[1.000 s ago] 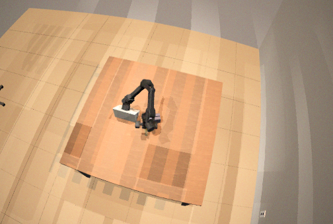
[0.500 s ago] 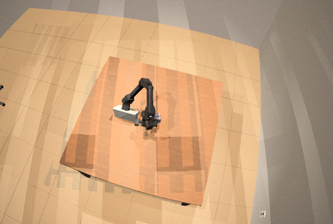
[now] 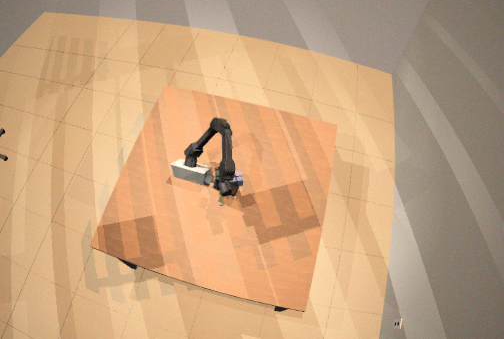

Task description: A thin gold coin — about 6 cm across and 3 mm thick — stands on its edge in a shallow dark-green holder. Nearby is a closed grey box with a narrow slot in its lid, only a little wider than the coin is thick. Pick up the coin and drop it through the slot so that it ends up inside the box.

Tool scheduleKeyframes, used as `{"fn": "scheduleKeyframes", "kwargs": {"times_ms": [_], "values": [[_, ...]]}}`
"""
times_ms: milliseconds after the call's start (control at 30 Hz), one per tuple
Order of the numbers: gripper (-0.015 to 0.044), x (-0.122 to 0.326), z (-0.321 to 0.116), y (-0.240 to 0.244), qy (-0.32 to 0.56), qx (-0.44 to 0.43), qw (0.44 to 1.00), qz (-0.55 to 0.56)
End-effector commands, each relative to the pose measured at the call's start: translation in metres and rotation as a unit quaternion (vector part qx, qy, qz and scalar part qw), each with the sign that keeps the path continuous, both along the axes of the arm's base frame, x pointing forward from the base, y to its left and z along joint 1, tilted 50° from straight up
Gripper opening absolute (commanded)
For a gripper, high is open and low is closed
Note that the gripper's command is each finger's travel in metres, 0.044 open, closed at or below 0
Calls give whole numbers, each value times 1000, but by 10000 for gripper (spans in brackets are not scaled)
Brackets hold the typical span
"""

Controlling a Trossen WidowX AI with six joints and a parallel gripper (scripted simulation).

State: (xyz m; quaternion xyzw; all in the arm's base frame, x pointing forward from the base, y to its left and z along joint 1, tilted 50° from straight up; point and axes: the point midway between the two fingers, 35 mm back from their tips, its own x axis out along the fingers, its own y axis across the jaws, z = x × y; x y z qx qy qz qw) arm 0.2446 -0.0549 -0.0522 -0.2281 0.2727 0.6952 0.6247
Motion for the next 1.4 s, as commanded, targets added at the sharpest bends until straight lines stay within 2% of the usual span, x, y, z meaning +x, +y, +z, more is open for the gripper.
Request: {"fn": "scheduleKeyframes", "kwargs": {"times_ms": [0, 400, 833, 1367], "values": [[0, 0, 0, -1, 49, -10, 998, -41], [0, 0, 1, -1, 199, -33, 964, -174], [0, 0, 2, -1, 350, -57, 883, -308], [0, 7, 16, 12, 356, -62, 876, -318]]}}
